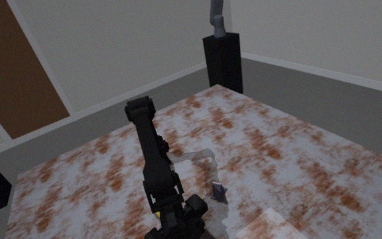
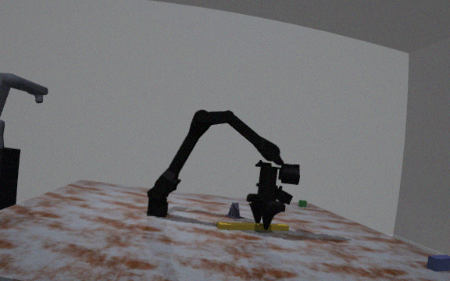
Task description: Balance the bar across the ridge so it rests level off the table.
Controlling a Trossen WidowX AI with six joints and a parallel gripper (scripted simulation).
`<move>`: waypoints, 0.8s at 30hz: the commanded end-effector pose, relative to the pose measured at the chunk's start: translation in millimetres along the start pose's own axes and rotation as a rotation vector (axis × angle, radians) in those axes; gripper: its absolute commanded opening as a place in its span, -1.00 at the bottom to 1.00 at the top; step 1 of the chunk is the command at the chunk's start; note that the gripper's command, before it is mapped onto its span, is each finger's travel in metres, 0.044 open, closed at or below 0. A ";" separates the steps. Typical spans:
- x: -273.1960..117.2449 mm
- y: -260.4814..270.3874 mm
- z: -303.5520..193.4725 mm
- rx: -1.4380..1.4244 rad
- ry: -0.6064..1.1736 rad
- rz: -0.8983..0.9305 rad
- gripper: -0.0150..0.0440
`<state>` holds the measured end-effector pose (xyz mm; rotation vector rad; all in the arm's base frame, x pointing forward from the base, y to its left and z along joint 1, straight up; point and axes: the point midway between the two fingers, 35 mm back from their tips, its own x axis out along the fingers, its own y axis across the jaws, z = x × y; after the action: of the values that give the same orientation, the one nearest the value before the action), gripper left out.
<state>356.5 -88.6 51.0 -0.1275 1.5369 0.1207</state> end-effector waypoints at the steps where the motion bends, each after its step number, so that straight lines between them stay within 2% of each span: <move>1: 0.7 -0.7 -0.1 -0.005 0.001 -0.005 0.58; 4: 0.7 -0.7 -0.1 -0.005 0.001 -0.005 0.58; 11: 0.2 0.0 0.0 0.000 0.000 0.000 -0.05; 18: 0.2 0.0 0.0 0.000 0.000 0.000 -0.20; 21: -3.4 -0.3 0.6 0.000 0.000 0.000 -0.47; 24: -10.9 -0.8 1.8 -0.001 0.000 -0.001 -0.49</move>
<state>355.3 -88.4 53.3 -0.1259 1.5457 0.1226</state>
